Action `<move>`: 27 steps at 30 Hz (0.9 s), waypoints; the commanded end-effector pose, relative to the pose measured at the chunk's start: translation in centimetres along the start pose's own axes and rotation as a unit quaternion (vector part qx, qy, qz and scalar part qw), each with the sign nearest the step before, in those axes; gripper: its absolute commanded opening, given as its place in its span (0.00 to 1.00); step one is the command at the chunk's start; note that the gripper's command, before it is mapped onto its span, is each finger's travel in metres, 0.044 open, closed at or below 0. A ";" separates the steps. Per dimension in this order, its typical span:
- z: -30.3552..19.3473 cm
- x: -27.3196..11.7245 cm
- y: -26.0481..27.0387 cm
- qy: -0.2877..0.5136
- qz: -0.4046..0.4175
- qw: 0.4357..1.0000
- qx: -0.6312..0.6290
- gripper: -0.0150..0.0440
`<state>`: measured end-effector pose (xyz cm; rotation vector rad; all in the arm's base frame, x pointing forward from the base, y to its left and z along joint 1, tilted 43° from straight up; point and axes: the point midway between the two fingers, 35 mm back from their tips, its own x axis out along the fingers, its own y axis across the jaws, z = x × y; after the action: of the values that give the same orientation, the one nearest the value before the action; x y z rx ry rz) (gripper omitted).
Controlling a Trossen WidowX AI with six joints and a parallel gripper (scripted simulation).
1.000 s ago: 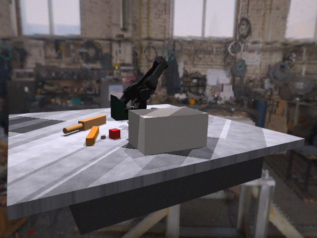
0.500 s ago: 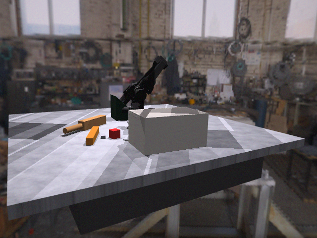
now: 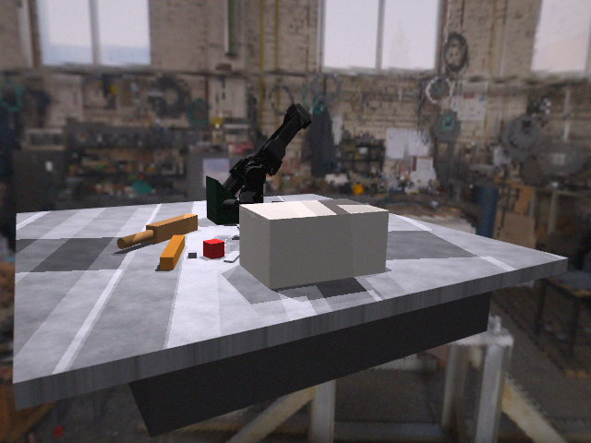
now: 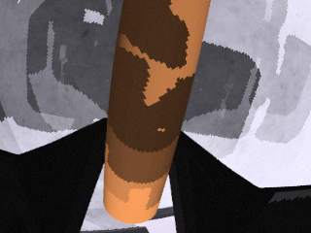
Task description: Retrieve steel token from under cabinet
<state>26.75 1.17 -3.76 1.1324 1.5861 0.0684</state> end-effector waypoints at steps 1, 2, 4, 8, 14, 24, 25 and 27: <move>0.5 -0.1 -0.5 -0.003 0.000 1.000 0.000 0.25; 0.5 -0.1 -0.7 -0.003 0.000 1.000 0.000 0.25; 0.6 -0.1 -0.9 -0.003 -0.001 1.000 0.000 0.25; 0.8 -0.1 -1.5 -0.003 -0.001 1.000 0.000 0.25; 1.0 -0.1 -2.3 -0.003 -0.001 1.000 0.000 0.25; 1.5 -0.2 -3.2 -0.003 -0.001 1.000 0.000 0.25; 1.6 -0.2 -3.3 -0.003 -0.001 1.000 0.000 0.25; 1.6 -0.2 -3.6 -0.003 -0.001 1.000 0.000 0.25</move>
<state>25.82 -1.16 -6.02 1.1314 1.5848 0.0688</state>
